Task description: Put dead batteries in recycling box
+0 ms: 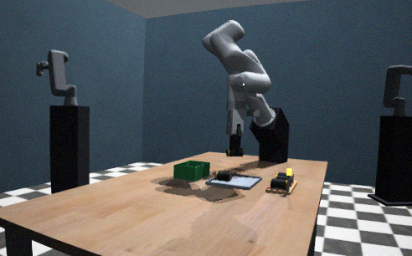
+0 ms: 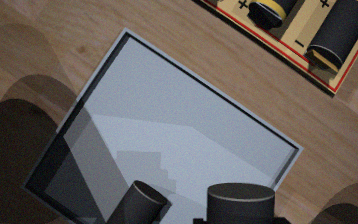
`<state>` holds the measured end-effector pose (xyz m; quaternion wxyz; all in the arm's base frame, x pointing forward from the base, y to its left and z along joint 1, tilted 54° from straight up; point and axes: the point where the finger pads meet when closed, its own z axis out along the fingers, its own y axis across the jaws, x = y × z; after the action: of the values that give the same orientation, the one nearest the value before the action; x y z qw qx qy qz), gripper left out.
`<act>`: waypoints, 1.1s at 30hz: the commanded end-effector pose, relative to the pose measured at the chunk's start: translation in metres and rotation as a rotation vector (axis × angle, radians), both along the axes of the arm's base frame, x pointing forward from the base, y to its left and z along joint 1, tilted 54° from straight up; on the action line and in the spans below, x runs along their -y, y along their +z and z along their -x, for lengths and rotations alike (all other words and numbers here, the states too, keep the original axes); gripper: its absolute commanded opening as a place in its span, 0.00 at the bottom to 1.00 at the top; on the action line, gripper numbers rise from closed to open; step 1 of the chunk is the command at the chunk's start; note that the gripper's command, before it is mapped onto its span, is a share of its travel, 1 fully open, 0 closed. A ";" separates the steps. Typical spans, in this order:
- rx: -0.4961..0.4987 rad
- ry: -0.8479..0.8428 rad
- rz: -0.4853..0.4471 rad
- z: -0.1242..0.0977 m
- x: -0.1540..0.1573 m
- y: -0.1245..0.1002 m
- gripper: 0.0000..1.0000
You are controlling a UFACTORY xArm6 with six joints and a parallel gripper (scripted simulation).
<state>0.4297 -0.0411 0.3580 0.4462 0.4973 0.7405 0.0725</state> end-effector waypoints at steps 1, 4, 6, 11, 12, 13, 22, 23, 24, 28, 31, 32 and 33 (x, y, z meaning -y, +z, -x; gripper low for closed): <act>-0.004 -0.001 0.001 0.010 -0.005 0.008 0.28; -0.003 -0.002 -0.001 0.010 -0.005 0.008 0.28; 0.002 -0.011 -0.011 0.010 -0.005 0.008 0.28; 0.041 -0.080 -0.096 0.010 -0.005 0.008 0.28; 0.053 -0.101 -0.123 0.010 -0.005 0.008 0.28; 0.066 -0.124 -0.151 0.010 -0.005 0.008 0.28; 0.156 -0.281 -0.345 0.010 -0.005 0.008 0.28; 0.165 -0.298 -0.366 0.010 -0.005 0.008 0.28; 0.174 -0.312 -0.384 0.010 -0.005 0.008 0.28; 0.190 -0.342 -0.420 0.010 -0.005 0.008 0.28; 0.192 -0.344 -0.423 0.010 -0.005 0.008 0.28; 0.192 -0.344 -0.423 0.010 -0.005 0.008 0.28; 0.192 -0.344 -0.423 0.010 -0.005 0.008 0.28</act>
<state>0.4197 -0.0367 0.3647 0.4019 0.6839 0.5782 0.1908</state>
